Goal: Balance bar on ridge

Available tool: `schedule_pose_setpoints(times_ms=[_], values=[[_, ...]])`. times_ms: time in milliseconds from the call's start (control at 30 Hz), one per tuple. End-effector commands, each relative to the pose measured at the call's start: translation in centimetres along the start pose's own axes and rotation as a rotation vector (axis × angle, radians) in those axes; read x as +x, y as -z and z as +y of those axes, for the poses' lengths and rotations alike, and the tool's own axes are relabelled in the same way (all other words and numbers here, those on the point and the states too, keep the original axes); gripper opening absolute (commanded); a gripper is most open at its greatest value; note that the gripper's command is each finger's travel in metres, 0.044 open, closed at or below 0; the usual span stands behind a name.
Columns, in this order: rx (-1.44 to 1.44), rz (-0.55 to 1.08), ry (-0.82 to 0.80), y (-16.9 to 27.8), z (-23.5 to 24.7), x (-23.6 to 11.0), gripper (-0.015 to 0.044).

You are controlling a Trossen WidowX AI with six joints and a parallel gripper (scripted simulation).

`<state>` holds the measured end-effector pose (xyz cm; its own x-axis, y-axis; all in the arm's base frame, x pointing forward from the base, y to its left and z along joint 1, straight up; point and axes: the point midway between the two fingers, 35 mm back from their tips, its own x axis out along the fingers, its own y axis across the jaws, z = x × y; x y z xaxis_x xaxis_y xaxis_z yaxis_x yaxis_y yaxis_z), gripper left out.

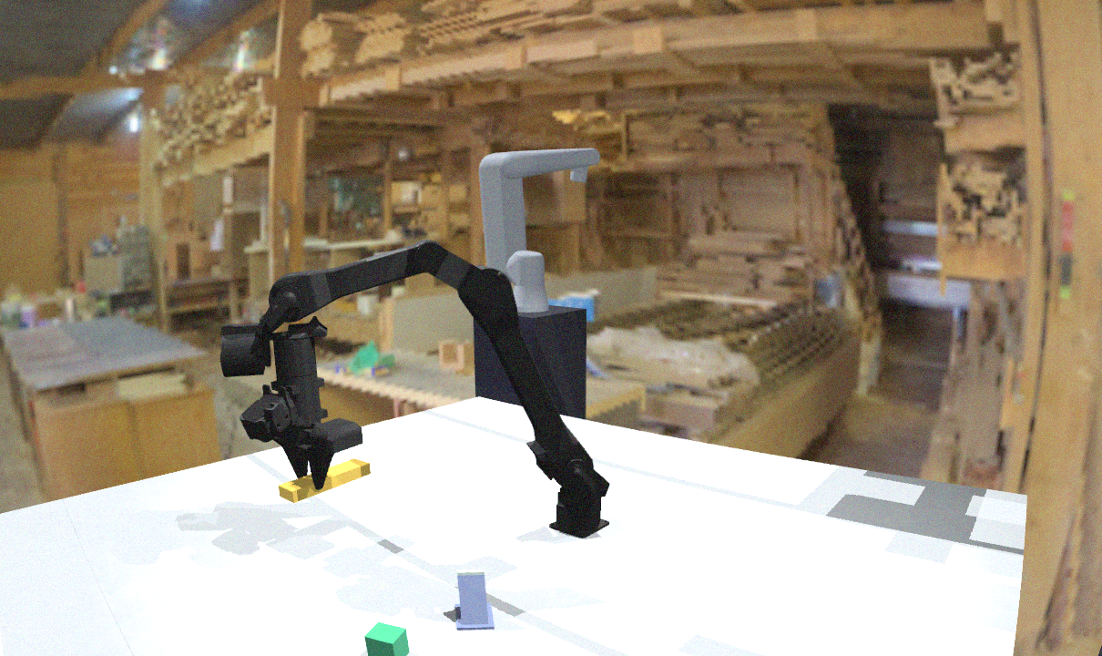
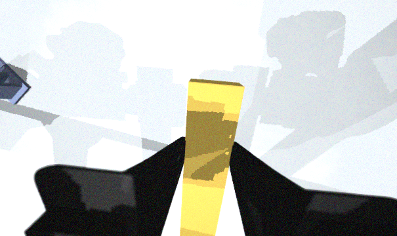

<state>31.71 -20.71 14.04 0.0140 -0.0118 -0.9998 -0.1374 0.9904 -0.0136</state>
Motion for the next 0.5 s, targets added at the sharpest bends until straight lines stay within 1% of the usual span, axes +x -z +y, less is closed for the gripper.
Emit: schedule_pose_setpoints(times_ms=[0,133,267,467], values=[[0.003,-0.012,0.007,0.0,0.0,-1.5,0.0000],[0.004,-0.011,0.007,0.1,0.2,-2.5,0.0000],[-0.002,-0.012,0.007,0.0,0.4,-2.6,0.0000],[-0.055,-0.012,0.005,-1.1,2.4,-2.7,0.0000]])
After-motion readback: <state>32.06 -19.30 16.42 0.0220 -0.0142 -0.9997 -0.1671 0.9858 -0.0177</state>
